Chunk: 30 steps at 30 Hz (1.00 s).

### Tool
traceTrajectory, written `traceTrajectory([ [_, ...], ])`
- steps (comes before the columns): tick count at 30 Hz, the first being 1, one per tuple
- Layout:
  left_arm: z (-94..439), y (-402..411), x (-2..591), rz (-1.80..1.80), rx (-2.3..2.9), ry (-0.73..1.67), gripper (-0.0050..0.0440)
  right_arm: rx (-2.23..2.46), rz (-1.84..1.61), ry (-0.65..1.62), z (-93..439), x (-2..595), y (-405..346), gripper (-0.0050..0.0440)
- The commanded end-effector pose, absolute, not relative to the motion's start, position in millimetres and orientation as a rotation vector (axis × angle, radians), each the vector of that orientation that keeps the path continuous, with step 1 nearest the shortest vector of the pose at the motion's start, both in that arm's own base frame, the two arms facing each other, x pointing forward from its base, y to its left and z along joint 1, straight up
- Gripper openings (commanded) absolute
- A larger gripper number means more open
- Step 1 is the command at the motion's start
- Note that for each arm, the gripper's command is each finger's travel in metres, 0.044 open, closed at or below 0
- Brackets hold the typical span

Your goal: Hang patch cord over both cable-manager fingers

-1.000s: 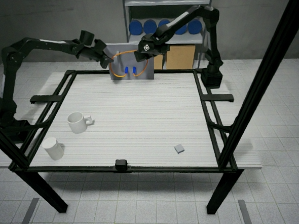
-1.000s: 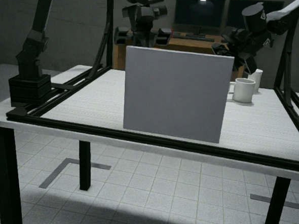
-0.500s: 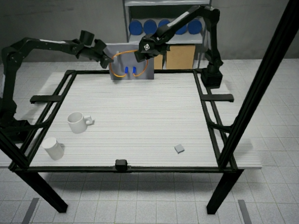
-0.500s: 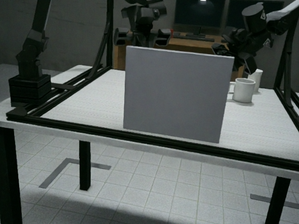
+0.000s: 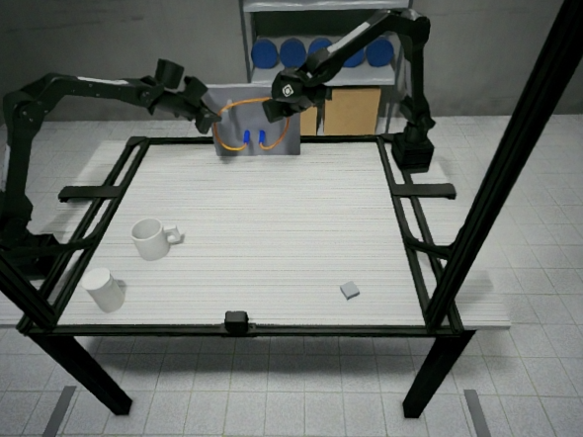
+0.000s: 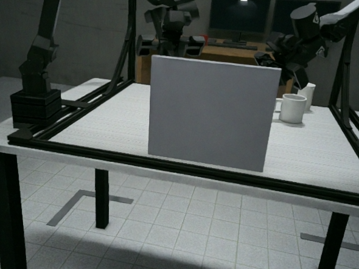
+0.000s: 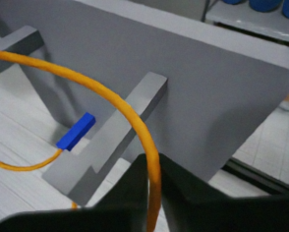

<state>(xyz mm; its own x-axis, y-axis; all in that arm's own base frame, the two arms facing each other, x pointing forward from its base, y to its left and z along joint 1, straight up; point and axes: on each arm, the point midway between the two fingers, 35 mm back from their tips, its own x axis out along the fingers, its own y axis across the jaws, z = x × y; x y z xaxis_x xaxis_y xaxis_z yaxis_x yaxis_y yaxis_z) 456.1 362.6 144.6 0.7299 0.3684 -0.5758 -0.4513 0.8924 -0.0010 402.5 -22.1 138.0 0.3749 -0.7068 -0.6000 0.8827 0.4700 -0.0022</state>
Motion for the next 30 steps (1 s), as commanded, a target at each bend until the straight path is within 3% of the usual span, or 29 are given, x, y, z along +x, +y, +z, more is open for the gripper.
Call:
traceTrajectory([
  [1, 161.8, 363.3, 456.6, 0.456, -0.128, 0.571, 0.0025, 0.367, -1.028, 0.567, 146.6, 400.6, -24.1, 0.0025],
  [30, 161.8, 363.3, 456.6, 0.456, -0.128, 0.571, 0.0025, 0.355, -0.956, 0.592, 139.2, 400.4, -27.8, 0.0025],
])
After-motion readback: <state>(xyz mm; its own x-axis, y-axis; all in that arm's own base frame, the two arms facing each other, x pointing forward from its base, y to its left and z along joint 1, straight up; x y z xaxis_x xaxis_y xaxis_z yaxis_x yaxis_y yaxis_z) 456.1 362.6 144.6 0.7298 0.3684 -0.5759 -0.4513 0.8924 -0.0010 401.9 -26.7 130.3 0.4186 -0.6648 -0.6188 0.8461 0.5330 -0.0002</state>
